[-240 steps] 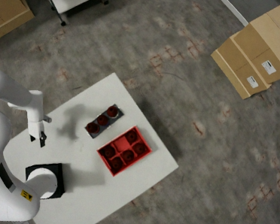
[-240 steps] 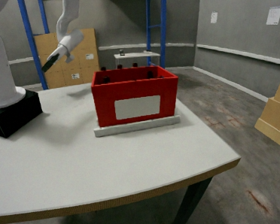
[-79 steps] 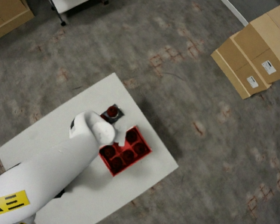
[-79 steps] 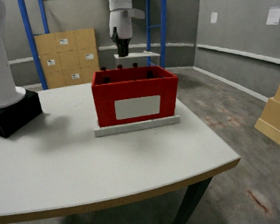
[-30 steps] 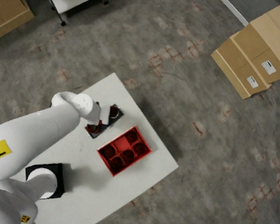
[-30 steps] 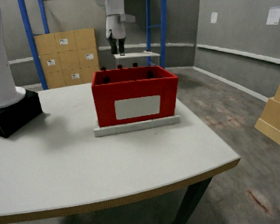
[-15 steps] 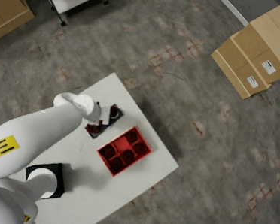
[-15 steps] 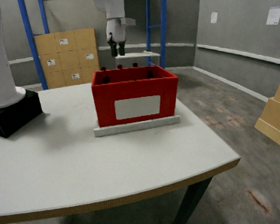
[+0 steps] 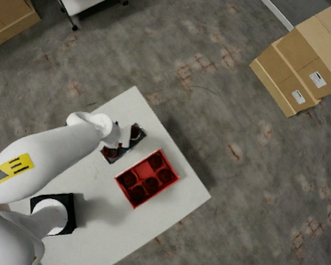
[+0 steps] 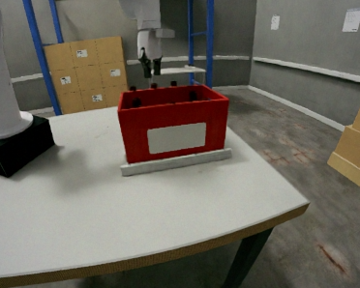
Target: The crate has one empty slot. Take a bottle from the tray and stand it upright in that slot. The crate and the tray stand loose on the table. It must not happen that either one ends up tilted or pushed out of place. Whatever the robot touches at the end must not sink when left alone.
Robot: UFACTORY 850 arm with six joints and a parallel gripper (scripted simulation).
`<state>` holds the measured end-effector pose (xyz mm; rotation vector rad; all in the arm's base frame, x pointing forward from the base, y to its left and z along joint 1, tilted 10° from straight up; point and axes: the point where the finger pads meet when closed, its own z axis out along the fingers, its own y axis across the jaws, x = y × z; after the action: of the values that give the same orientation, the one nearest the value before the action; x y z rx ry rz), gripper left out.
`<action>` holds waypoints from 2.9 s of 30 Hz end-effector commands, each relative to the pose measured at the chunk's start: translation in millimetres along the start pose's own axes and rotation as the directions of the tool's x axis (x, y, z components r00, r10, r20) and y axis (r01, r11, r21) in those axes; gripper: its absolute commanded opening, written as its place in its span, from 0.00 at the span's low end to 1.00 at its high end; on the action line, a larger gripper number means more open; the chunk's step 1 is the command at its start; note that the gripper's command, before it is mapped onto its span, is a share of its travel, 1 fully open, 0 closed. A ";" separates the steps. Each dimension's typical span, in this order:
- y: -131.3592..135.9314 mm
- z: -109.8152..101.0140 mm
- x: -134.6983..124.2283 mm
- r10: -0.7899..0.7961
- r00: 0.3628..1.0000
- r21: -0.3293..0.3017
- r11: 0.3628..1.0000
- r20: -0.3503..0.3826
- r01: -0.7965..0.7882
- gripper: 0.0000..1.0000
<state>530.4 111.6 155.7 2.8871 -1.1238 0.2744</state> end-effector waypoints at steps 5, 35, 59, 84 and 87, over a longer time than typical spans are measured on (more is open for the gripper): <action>-1.0 7.2 0.8 0.000 1.000 0.002 1.000 -0.001 0.000 0.65; -1.2 10.5 0.9 0.000 1.000 0.002 1.000 -0.001 0.000 0.65; -1.8 10.5 1.3 0.000 1.000 0.002 1.000 -0.001 0.000 0.65; -1.9 19.7 1.4 0.000 1.000 0.002 1.000 -0.001 0.000 0.65; -1.9 23.2 1.4 0.000 1.000 0.002 1.000 -0.001 0.000 0.65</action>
<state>534.8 110.0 136.5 2.8871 -1.1239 0.2751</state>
